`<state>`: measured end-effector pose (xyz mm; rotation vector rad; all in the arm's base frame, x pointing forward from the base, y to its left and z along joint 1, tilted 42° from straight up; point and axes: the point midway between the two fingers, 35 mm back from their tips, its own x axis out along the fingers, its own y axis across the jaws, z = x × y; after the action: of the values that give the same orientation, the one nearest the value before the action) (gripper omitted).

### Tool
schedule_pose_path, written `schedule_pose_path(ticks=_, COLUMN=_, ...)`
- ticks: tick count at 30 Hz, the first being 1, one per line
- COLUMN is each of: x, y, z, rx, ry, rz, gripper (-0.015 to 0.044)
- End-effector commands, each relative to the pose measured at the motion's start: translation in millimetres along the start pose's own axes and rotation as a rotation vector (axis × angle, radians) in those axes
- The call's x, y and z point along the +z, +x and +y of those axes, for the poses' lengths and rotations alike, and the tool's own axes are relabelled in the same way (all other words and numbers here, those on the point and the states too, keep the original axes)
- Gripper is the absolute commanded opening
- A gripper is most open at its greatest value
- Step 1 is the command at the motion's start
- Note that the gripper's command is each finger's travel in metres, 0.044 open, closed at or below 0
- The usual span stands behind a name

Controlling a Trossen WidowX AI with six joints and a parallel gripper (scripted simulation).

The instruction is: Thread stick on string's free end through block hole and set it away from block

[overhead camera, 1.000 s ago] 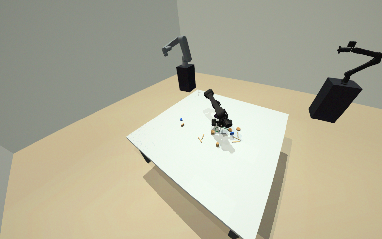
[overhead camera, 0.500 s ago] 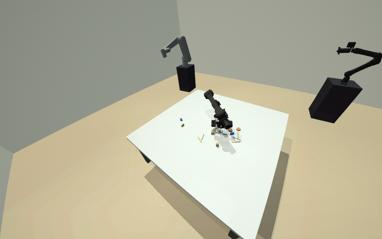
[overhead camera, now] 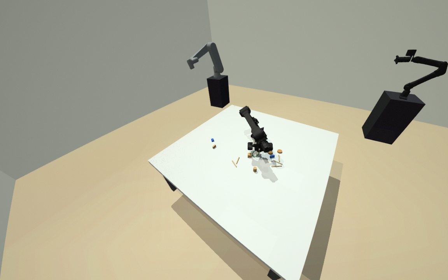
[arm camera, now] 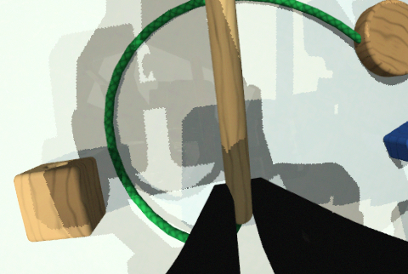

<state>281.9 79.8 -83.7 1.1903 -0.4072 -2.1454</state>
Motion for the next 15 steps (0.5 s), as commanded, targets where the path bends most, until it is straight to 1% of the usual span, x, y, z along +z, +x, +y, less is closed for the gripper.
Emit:
schedule_pose_path(ticks=1, x=-6.6, y=-3.9, z=1.6, rx=0.0, ry=-0.002, rz=0.018, gripper=0.0)
schedule_pose_path(ticks=15, x=-23.3, y=-9.1, z=4.1, rx=-0.005, ry=-0.002, rz=0.049, gripper=0.0)
